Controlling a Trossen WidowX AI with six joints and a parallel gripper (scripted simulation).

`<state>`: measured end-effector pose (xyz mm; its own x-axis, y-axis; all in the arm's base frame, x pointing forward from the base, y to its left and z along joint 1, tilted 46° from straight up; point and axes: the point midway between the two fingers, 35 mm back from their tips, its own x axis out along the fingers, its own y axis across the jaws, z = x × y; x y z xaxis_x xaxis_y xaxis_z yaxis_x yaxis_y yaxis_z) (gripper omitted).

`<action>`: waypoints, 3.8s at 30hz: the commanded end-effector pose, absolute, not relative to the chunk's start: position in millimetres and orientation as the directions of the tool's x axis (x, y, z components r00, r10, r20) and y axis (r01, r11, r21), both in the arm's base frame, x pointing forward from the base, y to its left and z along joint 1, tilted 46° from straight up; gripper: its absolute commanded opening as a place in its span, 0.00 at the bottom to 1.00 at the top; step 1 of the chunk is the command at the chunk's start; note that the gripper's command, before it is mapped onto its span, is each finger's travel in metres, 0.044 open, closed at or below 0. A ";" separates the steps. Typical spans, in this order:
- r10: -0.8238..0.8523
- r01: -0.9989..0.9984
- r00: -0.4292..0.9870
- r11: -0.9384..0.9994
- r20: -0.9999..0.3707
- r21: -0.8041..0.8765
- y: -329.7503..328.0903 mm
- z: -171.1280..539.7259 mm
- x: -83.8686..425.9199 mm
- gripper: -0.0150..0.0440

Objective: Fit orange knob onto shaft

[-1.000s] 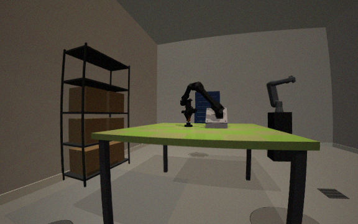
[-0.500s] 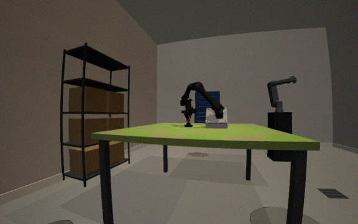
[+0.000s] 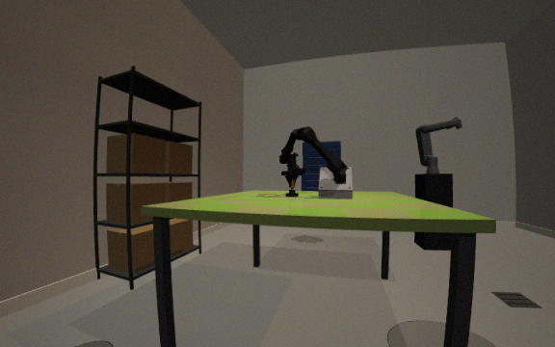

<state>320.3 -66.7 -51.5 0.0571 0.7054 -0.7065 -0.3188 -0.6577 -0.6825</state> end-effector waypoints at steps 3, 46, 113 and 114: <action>0.706 -0.329 0.059 -0.654 -0.706 -0.682 -68.6 -49.4 320.3 0.25; 0.706 -0.337 0.059 -0.651 -0.705 -0.680 -65.9 -52.1 320.7 0.25; 0.704 -0.403 0.055 -0.633 -0.708 -0.661 -55.3 -62.6 320.9 0.52; 0.704 -0.403 0.055 -0.633 -0.708 -0.661 -55.3 -62.6 320.9 0.57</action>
<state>320.8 -55.0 -62.8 0.0540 0.7047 -0.7075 -0.4026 -0.6330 -0.6612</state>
